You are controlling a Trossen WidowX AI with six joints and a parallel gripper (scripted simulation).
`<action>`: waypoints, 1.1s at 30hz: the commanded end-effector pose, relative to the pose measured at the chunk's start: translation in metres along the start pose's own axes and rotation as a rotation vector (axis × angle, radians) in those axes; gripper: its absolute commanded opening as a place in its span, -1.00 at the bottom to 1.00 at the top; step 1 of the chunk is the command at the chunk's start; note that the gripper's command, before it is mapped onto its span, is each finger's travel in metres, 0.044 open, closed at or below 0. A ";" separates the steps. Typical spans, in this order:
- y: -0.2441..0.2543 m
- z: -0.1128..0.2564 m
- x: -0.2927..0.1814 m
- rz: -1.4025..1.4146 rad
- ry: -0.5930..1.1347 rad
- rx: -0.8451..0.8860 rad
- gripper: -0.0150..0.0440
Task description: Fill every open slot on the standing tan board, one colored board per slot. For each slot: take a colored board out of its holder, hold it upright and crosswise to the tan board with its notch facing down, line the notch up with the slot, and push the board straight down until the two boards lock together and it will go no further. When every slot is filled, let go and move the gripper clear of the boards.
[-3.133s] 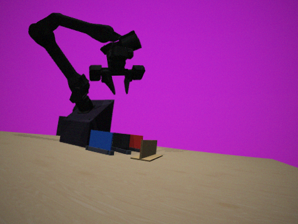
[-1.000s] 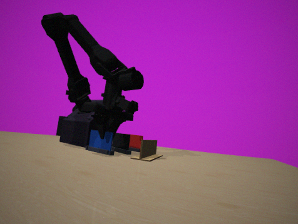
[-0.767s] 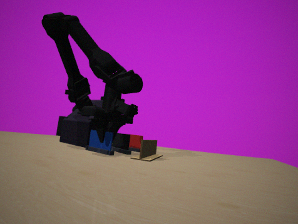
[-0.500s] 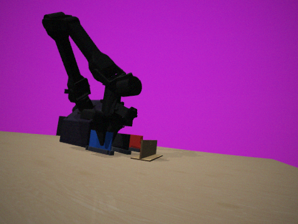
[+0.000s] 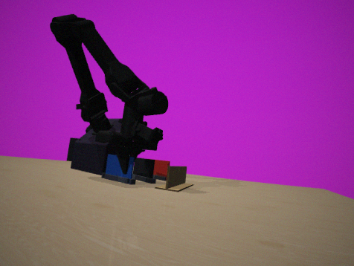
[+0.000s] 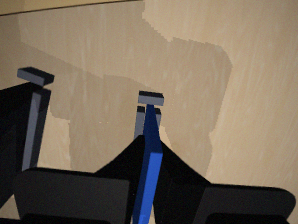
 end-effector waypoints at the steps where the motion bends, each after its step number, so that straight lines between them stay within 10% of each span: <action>1: 0.000 0.003 -0.001 0.006 0.002 -0.002 -0.49; 33: 0.000 0.079 0.000 0.005 0.003 0.002 -0.49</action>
Point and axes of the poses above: the point midway between the two fingers, 35 mm back from their tips, its own z axis back along the fingers, its own y axis across the jaws, x = y × z, the point moved 9 cm from there along z, back along the fingers, and after that the axes turned 15 degrees about -z, right-handed, at the moved point
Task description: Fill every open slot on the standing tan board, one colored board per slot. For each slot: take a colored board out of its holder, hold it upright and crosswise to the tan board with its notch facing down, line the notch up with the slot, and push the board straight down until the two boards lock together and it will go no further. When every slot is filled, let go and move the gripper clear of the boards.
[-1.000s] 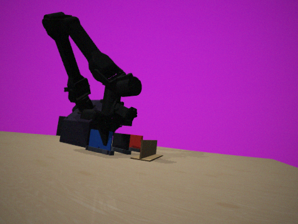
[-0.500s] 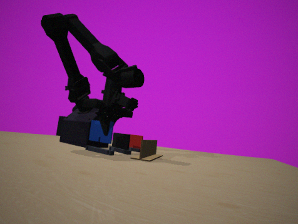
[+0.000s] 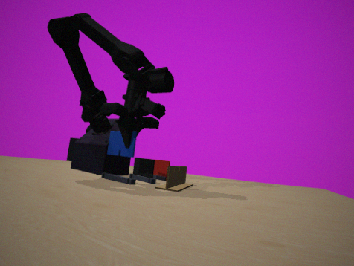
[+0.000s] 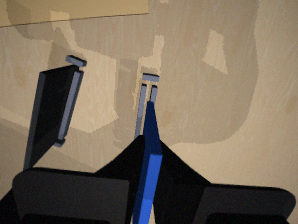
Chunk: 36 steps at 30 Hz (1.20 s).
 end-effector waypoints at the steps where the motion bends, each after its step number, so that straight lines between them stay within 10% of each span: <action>1: -0.001 0.012 0.002 -0.011 -0.007 0.001 -0.49; 36: 0.029 0.043 0.053 0.068 -0.009 0.004 -0.49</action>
Point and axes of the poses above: the point midway between the two fingers, 35 mm back from their tips, its own z axis back along the fingers, its own y axis across the jaws, x = y × z, the point moved 9 cm from there along z, back along the fingers, and after that the axes turned 15 degrees about -z, right-handed, at the moved point
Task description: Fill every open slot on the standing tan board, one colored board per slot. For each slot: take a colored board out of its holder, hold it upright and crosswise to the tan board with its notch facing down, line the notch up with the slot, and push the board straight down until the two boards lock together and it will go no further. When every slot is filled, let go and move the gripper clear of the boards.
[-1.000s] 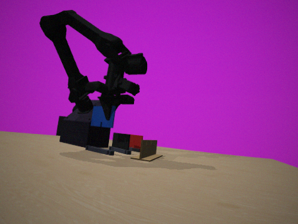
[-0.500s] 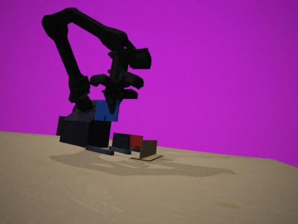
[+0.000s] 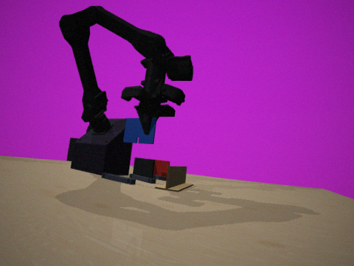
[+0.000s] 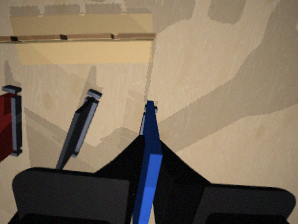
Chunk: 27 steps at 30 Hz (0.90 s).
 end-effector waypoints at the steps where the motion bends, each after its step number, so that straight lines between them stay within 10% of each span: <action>1: 0.005 0.002 0.011 0.016 -0.003 0.005 -0.49; 27: 0.048 0.000 0.064 0.107 -0.006 0.007 -0.49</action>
Point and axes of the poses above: the point midway between the two fingers, 35 mm back from their tips, its own z axis back along the fingers, its own y axis across the jaws, x = y × z, the point moved 9 cm from there along z, back along the fingers, and after that the axes turned 15 degrees about -z, right-handed, at the moved point
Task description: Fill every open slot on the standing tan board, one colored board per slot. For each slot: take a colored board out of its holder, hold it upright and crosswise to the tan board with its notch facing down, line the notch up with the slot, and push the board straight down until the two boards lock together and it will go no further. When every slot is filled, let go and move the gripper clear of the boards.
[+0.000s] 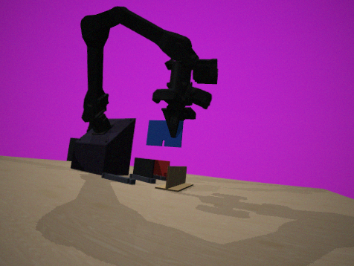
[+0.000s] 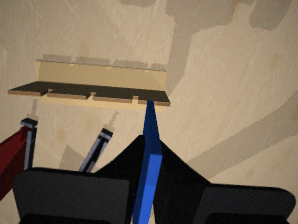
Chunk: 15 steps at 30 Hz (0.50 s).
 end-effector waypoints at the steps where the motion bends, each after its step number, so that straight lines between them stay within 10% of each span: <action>1: 0.006 0.000 0.010 0.016 -0.003 0.005 -0.49; 15: 0.021 -0.010 0.026 0.046 -0.004 0.005 -0.49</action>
Point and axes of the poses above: the point midway between the two fingers, 35 mm back from their tips, its own z axis back along the fingers, its own y axis across the jaws, x = y × z, the point moved 9 cm from there along z, back along the fingers, and after that the axes turned 15 degrees about -z, right-handed, at the moved point
